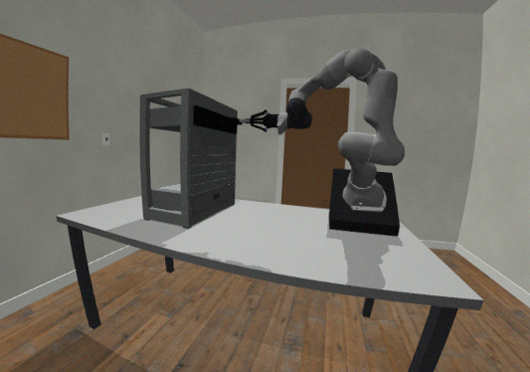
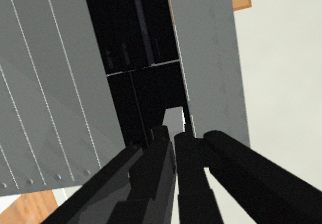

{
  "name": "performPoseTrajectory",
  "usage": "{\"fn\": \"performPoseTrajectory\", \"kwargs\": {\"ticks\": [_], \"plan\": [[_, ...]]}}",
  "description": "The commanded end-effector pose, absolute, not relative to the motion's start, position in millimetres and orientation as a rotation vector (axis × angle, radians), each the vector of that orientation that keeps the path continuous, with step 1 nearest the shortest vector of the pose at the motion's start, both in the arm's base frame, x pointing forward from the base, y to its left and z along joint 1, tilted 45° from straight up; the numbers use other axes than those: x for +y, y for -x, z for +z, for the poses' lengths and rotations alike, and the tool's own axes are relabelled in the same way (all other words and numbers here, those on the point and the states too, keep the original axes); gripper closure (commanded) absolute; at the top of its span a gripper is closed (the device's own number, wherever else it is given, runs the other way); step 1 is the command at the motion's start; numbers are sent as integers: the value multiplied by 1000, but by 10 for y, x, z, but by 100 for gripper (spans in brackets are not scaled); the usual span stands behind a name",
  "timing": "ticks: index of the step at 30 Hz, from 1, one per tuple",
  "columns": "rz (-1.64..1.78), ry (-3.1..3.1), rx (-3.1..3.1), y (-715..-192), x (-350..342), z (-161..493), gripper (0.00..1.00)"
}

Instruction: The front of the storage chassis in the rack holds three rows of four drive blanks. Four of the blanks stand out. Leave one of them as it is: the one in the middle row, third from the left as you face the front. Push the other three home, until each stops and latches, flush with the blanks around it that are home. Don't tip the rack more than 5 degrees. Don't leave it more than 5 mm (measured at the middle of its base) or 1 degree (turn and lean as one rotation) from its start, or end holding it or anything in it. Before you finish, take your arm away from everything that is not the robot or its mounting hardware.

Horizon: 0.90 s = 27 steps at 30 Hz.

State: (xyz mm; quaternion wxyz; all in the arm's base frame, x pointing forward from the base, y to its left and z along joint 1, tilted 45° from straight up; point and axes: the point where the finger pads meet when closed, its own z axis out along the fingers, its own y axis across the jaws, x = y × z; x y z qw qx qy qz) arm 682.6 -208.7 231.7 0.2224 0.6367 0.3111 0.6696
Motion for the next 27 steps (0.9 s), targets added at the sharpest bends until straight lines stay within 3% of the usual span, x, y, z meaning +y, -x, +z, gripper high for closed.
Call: {"fn": "performPoseTrajectory", "kwargs": {"ticks": [1, 27], "plan": [[1848, -1757, 861, -6828, -2078, 2321, 100], [1848, -1757, 861, -6927, -2066, 2314, 100]]}}
